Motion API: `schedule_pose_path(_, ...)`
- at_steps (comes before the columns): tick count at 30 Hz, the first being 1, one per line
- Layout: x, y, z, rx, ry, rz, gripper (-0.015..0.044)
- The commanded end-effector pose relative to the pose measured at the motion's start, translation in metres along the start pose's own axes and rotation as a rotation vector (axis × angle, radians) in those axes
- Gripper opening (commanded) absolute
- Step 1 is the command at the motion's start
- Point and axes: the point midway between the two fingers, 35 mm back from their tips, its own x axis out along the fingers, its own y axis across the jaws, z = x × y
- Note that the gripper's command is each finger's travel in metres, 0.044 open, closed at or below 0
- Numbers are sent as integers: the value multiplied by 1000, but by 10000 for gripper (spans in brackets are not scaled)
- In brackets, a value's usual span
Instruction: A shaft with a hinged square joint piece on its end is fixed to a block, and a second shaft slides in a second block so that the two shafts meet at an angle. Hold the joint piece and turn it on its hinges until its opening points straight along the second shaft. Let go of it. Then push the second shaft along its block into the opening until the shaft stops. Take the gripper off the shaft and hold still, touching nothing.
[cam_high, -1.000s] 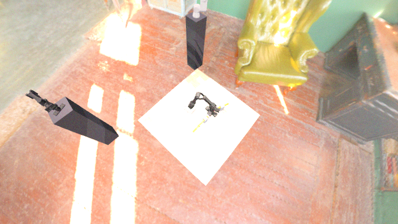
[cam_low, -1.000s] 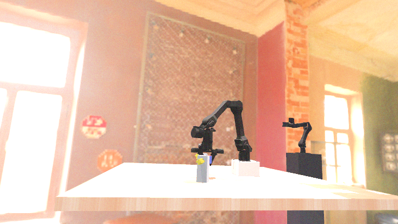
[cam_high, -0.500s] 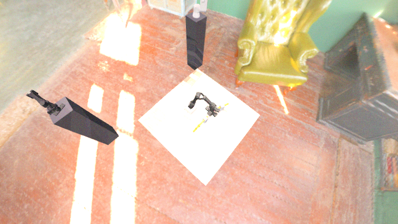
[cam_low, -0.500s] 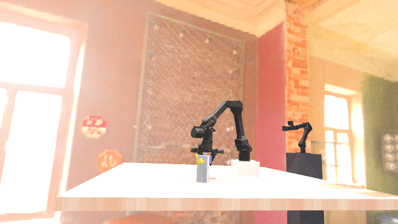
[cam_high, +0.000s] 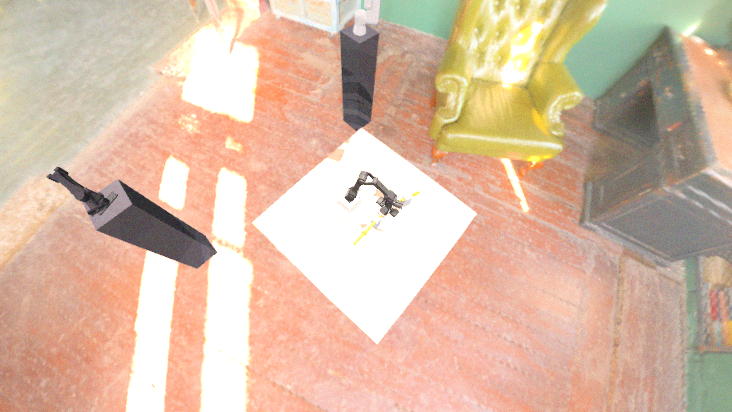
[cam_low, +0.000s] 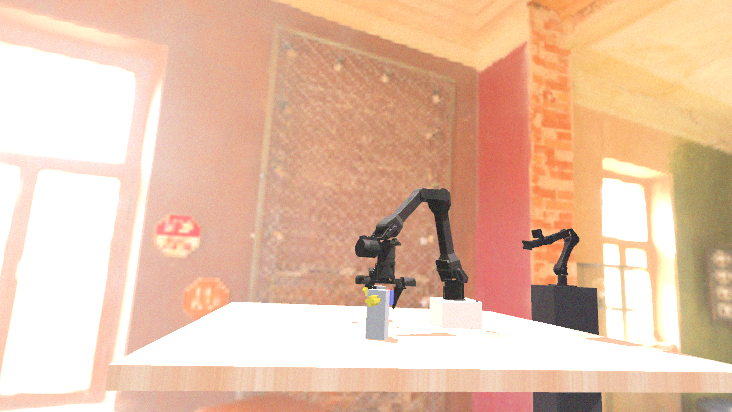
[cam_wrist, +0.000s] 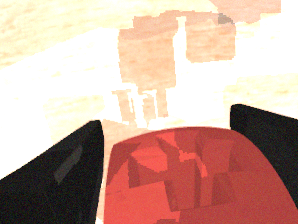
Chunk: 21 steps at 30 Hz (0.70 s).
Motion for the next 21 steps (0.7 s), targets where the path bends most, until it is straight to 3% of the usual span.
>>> schedule_pose_path(1,0,0,0,1,1,0,383)
schedule_pose_path(4,0,0,0,1,1,0,440)
schedule_pose_path(18,0,0,0,1,1,0,440)
schedule_pose_path(21,-15,0,1,1,43,3,440)
